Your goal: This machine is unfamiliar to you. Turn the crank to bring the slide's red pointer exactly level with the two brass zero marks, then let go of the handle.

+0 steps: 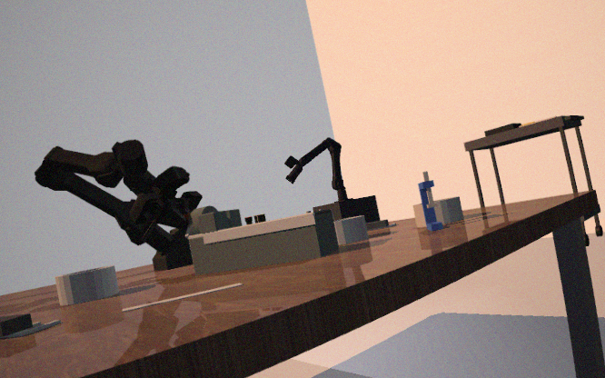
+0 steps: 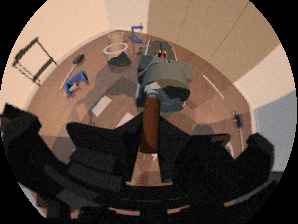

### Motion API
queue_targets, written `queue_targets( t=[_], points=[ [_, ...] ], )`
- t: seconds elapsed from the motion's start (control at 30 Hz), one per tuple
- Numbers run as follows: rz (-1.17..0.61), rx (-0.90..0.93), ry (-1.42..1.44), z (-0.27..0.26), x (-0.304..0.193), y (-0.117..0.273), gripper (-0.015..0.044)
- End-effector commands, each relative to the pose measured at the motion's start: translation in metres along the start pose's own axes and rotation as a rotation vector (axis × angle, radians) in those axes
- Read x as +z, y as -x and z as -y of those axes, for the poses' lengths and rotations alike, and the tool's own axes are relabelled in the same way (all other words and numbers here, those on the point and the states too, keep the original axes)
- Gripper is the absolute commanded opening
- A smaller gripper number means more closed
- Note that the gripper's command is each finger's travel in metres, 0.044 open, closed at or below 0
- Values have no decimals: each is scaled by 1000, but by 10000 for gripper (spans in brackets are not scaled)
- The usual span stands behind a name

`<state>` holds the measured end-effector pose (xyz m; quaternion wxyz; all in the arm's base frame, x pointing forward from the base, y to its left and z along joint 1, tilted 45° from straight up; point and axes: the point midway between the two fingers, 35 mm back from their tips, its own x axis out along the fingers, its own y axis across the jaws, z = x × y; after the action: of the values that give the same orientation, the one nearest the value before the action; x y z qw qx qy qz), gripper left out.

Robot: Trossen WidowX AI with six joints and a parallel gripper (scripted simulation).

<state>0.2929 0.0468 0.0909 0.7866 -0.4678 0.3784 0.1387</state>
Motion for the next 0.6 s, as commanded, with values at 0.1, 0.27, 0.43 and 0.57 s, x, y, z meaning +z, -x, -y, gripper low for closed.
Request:
queue_targets(
  t=[0.1, 0.27, 0.43, 0.57],
  points=[
    [13, -13, -3, 8, 4, 5, 0],
    [14, -13, -3, 10, 5, 6, 0],
    [14, -13, -3, 11, 5, 6, 0],
    [14, -13, -3, 12, 5, 6, 0]
  ],
)
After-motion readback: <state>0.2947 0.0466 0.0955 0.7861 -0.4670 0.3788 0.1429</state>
